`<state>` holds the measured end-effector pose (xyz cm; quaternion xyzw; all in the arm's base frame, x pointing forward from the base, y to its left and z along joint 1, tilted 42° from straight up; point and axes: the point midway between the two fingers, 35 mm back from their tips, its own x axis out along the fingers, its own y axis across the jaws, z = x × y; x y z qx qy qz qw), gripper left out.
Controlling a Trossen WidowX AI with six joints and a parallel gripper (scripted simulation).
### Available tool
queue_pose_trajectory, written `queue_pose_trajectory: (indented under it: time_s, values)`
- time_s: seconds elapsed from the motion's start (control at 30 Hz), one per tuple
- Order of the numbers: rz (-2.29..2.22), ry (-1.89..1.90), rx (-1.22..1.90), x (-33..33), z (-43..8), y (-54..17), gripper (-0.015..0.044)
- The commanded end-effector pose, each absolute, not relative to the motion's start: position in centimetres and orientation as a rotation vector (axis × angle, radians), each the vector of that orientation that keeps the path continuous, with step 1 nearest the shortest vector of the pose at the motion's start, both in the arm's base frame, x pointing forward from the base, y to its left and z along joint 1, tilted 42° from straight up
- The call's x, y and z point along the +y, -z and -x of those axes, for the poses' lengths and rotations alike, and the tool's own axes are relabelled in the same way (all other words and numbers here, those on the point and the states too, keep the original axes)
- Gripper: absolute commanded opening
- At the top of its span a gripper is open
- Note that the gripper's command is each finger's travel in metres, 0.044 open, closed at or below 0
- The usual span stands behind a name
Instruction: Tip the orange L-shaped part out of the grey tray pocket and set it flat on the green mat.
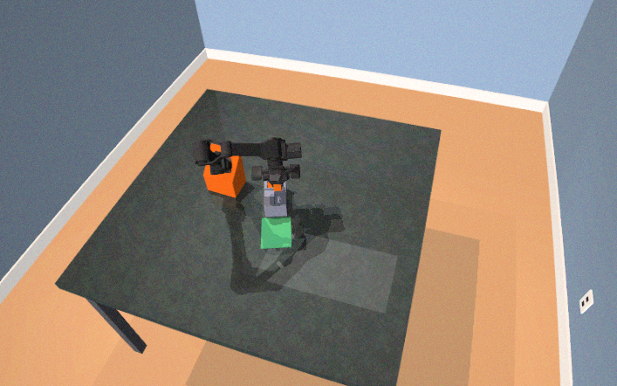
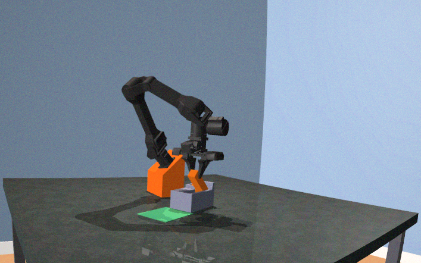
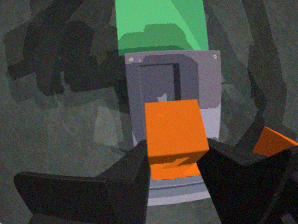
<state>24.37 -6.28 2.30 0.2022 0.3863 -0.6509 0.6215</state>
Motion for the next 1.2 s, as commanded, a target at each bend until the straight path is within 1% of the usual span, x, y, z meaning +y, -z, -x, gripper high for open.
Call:
queue_pose_trajectory:
  time_s: [0.0, 0.73, 1.0, 1.17]
  values:
    - [-0.476, 1.491, 0.891, -5.6, -24.5, -2.8, 0.0]
    - [-0.476, 1.491, 0.892, -3.3, -25.0, -5.4, 0.0]
    - [-0.476, 1.491, 0.892, -3.3, -25.1, -5.6, 0.0]
    - [-0.476, 1.491, 0.892, -4.4, -25.3, -6.4, 0.0]
